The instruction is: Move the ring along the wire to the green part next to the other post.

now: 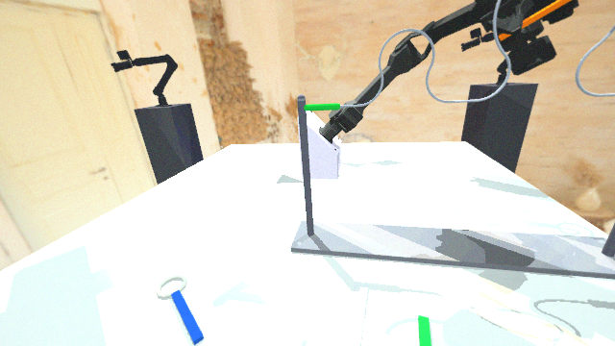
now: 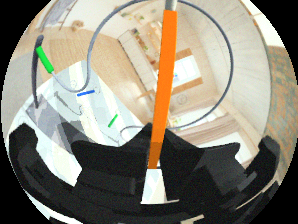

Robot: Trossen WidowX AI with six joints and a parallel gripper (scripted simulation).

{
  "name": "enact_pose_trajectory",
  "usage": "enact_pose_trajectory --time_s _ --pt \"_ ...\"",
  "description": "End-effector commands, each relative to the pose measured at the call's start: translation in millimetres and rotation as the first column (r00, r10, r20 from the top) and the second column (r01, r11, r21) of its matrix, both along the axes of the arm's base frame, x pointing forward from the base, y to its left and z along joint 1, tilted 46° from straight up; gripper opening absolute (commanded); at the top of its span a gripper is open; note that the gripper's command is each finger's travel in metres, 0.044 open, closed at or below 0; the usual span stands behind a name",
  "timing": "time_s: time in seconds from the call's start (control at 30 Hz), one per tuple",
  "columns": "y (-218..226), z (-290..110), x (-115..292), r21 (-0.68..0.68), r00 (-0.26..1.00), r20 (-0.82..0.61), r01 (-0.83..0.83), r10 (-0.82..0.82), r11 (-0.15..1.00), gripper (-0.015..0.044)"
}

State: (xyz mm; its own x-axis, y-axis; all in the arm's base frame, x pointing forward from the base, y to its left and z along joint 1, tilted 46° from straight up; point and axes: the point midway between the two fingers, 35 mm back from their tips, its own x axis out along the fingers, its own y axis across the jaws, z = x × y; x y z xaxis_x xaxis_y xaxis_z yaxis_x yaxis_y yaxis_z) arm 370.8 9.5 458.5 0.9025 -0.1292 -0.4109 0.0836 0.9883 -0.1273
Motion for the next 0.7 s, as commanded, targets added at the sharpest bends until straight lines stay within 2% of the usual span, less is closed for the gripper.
enact_pose_trajectory --time_s 0.0,0.67 --pt "1.3 -0.6 0.0 0.057 1.0 0.009 -0.003 0.003 0.998 -0.015" --pt "8.8 -1.1 1.6 0.304 0.998 0.053 -0.032 0.017 0.952 -0.015"
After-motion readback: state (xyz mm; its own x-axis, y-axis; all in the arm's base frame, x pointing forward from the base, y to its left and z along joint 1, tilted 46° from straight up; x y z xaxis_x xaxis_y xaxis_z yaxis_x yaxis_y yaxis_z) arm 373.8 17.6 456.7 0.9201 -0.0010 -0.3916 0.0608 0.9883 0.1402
